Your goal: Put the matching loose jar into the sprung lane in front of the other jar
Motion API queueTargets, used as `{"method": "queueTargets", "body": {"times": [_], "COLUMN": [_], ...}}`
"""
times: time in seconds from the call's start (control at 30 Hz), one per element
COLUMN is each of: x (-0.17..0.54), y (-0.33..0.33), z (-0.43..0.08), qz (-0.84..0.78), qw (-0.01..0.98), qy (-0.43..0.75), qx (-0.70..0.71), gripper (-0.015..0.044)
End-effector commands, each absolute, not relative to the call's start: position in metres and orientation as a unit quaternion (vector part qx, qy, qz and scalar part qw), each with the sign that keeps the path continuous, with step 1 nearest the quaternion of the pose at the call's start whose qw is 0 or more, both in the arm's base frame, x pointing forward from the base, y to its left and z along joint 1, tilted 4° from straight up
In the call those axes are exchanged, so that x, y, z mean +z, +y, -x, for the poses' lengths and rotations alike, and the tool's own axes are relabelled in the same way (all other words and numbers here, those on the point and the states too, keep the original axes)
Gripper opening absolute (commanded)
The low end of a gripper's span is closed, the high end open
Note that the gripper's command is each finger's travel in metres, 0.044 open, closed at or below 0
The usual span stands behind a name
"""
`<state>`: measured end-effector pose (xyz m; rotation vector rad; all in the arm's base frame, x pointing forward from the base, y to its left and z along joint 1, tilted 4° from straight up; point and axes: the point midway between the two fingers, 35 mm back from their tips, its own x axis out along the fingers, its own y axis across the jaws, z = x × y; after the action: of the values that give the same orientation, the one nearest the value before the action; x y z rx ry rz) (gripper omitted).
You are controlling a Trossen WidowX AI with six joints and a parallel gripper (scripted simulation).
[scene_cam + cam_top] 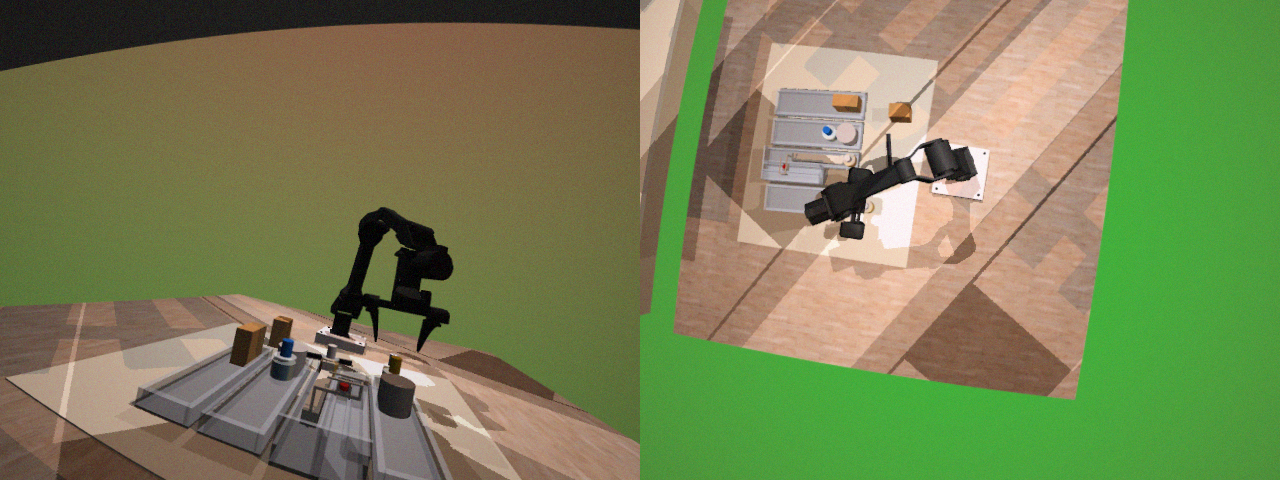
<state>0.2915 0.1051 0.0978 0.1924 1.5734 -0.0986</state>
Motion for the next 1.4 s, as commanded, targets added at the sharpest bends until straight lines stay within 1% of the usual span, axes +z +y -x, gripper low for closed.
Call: {"method": "queueTargets", "body": {"times": [0.0,0.2,1.03,1.37], "x": [0.089,0.071,0.037,0.037], "y": [0.105,0.106,0.108,0.108], "z": [-0.29,-0.289,-0.289,-0.289], "qz": [-0.086,-0.086,-0.086,-0.086], "qw": [0.7,0.699,0.699,0.699], "qy": [0.708,0.708,0.708,0.708], "qx": [-0.043,-0.043,-0.043,-0.043], "gripper": [0.044,0.044,0.044,0.0178]}}
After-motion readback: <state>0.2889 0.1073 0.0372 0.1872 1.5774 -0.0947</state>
